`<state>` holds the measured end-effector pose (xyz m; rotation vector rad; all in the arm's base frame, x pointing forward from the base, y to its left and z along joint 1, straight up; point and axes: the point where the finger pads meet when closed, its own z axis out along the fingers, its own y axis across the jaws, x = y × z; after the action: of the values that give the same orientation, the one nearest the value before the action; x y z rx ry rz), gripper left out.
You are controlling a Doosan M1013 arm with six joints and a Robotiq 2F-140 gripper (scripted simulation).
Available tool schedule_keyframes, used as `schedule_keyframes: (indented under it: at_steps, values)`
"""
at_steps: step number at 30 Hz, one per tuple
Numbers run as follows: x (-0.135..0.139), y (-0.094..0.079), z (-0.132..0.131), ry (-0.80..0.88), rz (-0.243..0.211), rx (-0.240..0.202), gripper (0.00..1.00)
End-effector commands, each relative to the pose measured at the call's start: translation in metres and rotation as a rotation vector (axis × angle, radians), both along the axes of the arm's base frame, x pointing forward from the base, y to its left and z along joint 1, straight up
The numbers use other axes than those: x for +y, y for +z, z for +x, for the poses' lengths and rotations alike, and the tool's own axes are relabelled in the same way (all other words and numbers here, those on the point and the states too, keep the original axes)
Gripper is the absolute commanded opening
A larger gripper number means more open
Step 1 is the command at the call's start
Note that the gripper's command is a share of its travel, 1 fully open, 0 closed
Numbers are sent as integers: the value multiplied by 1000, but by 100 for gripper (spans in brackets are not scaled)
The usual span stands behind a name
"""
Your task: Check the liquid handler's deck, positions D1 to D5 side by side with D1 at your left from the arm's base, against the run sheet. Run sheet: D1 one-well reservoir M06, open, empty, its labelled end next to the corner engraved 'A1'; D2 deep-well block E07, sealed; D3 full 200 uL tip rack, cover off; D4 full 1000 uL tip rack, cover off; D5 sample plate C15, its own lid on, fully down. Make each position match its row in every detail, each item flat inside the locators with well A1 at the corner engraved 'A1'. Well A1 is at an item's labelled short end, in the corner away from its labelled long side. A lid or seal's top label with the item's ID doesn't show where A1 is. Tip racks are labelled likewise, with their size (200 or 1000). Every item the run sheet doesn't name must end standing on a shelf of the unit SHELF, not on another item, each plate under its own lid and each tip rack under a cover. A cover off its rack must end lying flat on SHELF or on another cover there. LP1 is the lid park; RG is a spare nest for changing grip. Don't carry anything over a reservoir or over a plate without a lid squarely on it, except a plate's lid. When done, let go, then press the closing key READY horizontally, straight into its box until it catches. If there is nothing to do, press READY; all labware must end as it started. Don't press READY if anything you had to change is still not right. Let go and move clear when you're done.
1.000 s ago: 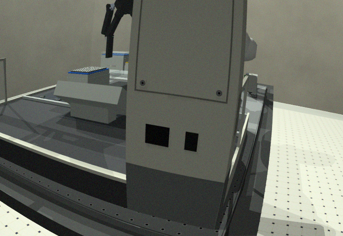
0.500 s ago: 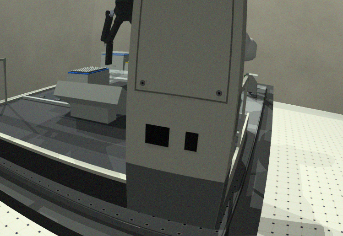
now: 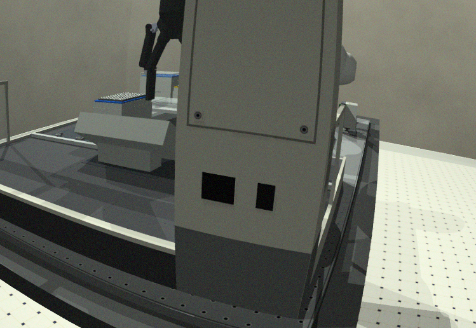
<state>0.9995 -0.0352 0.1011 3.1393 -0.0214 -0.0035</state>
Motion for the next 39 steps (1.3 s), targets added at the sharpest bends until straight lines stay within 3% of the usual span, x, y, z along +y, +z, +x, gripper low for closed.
schedule_keyframes:
  at_steps: [1, 39]
  values:
    - [0, -2, 0, 0, 0, -2, 66]
    - [0, -59, 0, 0, 0, -2, 66]
